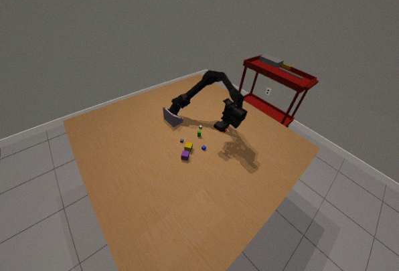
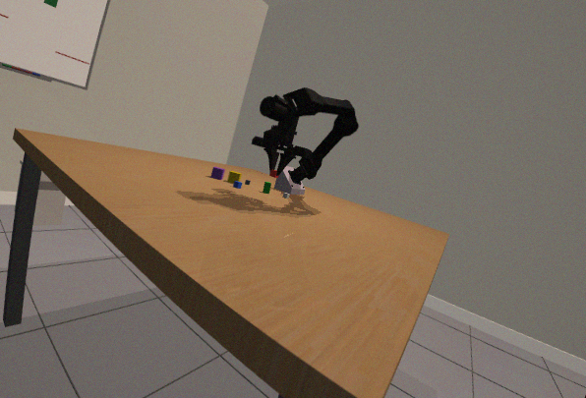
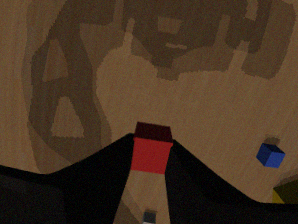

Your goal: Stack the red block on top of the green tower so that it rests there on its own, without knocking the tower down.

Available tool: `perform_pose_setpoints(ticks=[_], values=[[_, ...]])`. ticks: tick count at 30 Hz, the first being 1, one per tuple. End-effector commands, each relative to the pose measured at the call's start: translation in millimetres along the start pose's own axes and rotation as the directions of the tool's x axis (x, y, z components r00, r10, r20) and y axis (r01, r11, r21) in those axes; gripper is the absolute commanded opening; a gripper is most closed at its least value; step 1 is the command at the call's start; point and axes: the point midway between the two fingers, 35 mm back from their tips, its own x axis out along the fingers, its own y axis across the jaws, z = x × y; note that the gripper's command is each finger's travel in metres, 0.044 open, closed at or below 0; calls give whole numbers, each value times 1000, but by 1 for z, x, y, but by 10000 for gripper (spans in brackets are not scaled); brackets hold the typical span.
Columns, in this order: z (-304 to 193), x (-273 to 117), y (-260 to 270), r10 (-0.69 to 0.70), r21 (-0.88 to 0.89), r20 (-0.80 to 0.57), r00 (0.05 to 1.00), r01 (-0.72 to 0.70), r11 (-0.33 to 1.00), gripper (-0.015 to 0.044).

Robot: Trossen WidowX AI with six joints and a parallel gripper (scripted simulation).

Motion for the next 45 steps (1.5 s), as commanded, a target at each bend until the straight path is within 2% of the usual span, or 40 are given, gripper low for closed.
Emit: perform_pose_setpoints(ticks=[1,7,16,45], values=[[0,-18,-1,-6,-5,-2,1000,6,1000,0],[0,-40,-1,-7,-4,-3,1000,7,1000,0],[-2,-42,-2,-8,-4,-3,1000,8,1000,0],[-109,-45,-78,-17,2,-8,1000,17,1000,0]])
